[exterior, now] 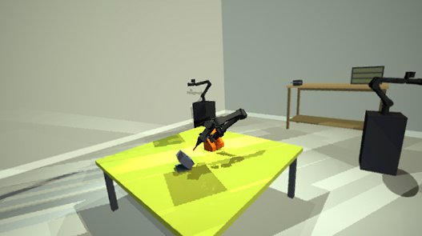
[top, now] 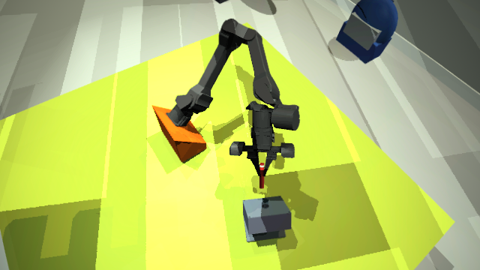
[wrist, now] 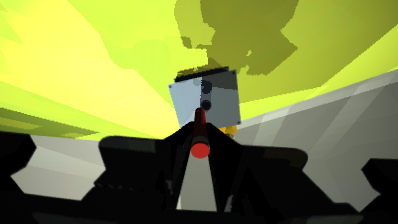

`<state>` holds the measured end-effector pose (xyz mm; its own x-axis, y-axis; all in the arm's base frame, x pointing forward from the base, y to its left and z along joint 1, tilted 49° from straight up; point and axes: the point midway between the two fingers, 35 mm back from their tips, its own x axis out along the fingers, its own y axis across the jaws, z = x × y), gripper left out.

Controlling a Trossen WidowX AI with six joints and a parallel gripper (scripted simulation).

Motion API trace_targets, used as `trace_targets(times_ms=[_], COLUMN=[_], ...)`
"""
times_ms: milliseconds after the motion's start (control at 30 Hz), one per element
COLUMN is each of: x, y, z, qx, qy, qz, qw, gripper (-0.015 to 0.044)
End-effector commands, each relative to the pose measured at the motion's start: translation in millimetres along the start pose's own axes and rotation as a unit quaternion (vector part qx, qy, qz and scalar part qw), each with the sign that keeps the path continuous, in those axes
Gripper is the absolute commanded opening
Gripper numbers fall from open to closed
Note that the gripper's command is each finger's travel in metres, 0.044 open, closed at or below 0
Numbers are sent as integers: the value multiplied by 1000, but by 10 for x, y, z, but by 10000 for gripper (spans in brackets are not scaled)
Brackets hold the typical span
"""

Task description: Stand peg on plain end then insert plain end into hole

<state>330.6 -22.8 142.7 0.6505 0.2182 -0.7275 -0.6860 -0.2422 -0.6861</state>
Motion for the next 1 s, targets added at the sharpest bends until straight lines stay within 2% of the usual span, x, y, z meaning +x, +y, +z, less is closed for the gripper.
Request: trace_targets(times_ms=[0, 467, 967], x=[46, 225, 339], y=[-15, -81, -100], z=[-20, -38, -32], qx=[-24, -112, -101], qy=[6, 18, 23], qz=[-2, -13, -18], qw=[1000, 993, 994], gripper=[0, 0, 0])
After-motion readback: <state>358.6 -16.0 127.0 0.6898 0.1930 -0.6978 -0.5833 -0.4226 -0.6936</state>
